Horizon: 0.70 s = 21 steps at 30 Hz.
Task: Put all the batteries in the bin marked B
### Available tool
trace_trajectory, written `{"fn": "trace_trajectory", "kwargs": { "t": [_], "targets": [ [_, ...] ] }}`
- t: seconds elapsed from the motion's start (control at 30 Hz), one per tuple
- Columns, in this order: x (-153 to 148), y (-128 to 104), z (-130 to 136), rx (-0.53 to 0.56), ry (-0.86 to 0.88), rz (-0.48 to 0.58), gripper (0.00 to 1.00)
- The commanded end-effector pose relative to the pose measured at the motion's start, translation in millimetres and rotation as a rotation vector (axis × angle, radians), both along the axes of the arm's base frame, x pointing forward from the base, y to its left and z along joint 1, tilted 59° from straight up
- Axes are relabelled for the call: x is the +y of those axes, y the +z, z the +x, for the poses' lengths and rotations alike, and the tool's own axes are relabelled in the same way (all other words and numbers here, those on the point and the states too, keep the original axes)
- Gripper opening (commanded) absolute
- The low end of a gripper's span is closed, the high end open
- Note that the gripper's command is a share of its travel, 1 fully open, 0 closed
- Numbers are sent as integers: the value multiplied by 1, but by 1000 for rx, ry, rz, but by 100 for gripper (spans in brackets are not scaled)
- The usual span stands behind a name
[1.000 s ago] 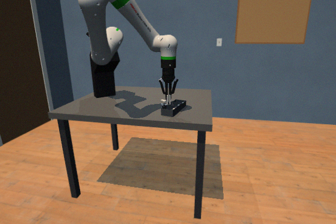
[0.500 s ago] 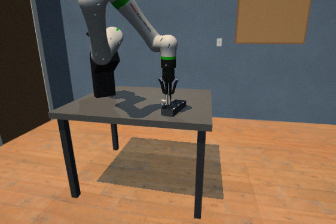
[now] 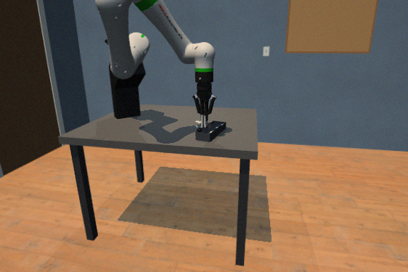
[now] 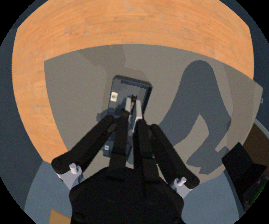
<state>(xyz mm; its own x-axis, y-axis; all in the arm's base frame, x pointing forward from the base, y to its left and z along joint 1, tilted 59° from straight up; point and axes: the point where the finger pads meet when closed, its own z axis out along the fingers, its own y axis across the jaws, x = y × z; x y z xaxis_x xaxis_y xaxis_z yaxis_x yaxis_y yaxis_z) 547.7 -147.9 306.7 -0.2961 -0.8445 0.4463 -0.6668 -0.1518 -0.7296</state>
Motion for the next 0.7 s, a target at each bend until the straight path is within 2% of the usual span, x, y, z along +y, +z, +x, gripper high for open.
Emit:
{"fn": "trace_trajectory", "kwargs": {
  "t": [0.0,0.67],
  "targets": [
    [0,0,0,0,0,0,3],
    [-16,-17,22,0,0,0,3]
  ]
}}
